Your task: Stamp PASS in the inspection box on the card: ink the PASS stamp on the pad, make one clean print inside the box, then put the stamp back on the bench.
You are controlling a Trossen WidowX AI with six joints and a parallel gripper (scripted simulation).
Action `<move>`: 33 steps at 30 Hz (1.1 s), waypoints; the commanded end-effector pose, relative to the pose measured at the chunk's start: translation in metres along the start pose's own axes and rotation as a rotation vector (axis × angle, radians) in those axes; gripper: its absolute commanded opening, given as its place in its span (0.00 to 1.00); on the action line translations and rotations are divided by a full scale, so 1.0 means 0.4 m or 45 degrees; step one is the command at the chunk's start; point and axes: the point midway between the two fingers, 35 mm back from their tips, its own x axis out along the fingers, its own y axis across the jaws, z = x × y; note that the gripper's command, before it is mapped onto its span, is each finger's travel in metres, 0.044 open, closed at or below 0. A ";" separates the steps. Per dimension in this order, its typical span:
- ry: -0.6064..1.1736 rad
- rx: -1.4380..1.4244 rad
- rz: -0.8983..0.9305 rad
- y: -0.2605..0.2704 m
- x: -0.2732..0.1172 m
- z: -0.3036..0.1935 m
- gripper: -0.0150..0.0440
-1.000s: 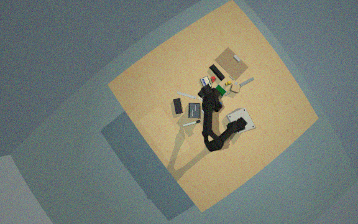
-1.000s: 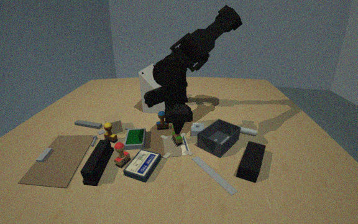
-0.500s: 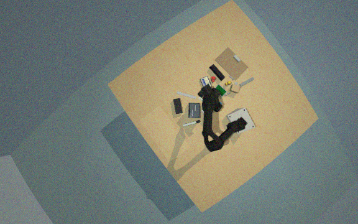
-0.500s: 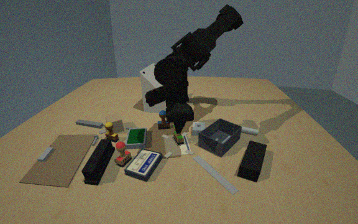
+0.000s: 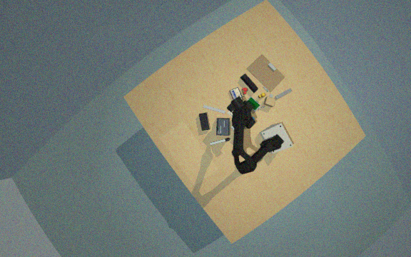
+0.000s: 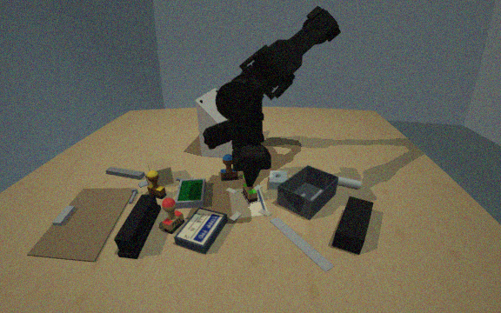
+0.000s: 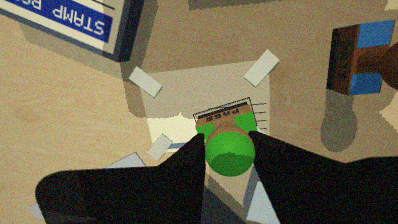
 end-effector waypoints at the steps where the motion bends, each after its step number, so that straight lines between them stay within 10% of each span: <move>1: 0.005 -0.002 0.000 0.001 0.004 -0.003 0.25; 33: 0.005 -0.002 0.000 0.002 -0.005 -0.002 0.25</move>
